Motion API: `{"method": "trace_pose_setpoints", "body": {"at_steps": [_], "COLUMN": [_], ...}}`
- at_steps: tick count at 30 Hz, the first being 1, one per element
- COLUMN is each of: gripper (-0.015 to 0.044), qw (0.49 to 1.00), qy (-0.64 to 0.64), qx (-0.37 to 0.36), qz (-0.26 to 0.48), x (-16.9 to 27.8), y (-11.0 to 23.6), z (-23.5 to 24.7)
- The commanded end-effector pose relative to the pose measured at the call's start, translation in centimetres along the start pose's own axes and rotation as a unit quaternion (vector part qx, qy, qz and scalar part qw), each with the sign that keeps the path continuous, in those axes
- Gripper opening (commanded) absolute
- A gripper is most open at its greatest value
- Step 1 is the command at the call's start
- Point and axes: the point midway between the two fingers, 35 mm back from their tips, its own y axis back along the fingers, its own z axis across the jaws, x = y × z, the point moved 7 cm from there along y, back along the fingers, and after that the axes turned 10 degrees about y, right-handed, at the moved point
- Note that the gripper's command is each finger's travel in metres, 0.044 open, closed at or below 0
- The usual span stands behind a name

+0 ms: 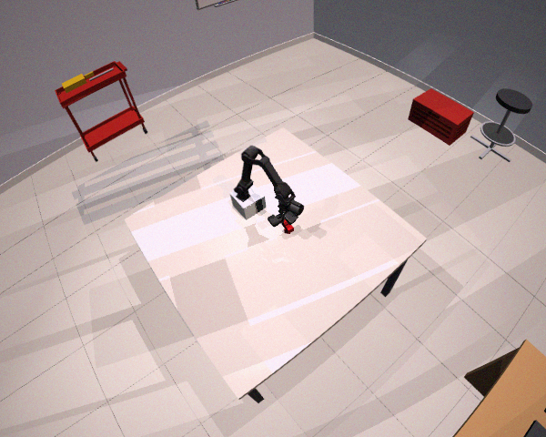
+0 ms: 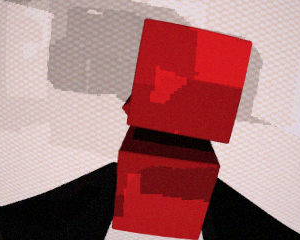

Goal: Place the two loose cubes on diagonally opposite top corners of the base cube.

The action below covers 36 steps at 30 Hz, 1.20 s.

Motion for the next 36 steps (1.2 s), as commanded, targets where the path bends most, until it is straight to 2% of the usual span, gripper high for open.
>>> {"method": "trace_pose_setpoints", "body": {"at_steps": [1, 8, 12, 36], "gripper": [0.0105, 0.0105, 0.0205, 0.0205], "qw": [1.0, 1.0, 1.0, 1.0], "qy": [-0.003, -0.003, -0.003, 0.0], "qx": [0.001, 0.001, 0.001, 0.0], "qz": [0.0, 0.0, 0.0, 0.0], "x": [0.0, 0.0, 0.0, 0.0], "y": [-0.1, -0.1, -0.1, 2.3], "z": [0.0, 0.0, 0.0, 0.0]}}
